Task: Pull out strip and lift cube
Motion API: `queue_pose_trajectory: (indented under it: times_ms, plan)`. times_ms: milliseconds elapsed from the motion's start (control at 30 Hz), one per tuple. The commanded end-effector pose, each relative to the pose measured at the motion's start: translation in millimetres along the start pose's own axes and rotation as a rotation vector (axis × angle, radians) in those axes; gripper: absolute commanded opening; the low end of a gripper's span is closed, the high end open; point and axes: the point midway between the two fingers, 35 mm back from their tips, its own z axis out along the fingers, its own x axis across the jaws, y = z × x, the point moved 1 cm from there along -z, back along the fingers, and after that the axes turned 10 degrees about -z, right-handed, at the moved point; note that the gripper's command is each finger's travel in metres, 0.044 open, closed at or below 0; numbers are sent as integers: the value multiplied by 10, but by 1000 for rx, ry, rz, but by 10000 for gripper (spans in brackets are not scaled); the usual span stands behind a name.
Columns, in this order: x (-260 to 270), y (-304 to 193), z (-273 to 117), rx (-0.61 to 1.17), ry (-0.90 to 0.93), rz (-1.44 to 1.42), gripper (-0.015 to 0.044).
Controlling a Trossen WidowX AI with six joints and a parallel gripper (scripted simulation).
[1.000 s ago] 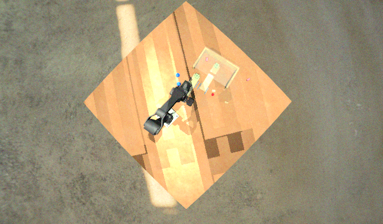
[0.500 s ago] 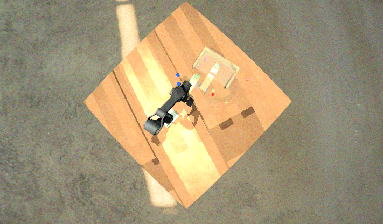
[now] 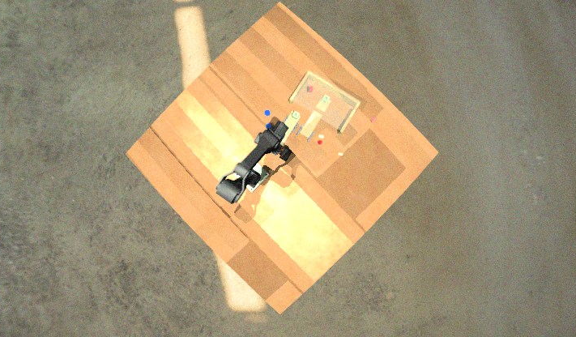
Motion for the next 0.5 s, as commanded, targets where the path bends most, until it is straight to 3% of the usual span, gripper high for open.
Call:
queue_pose_trajectory:
  times_ms: [0,167,467]
  plan:
    - [-14,58,-297,3,5,-4,0]
    - [-15,56,-368,9,7,-5,0]
    - [-104,400,-377,6,6,17,236]
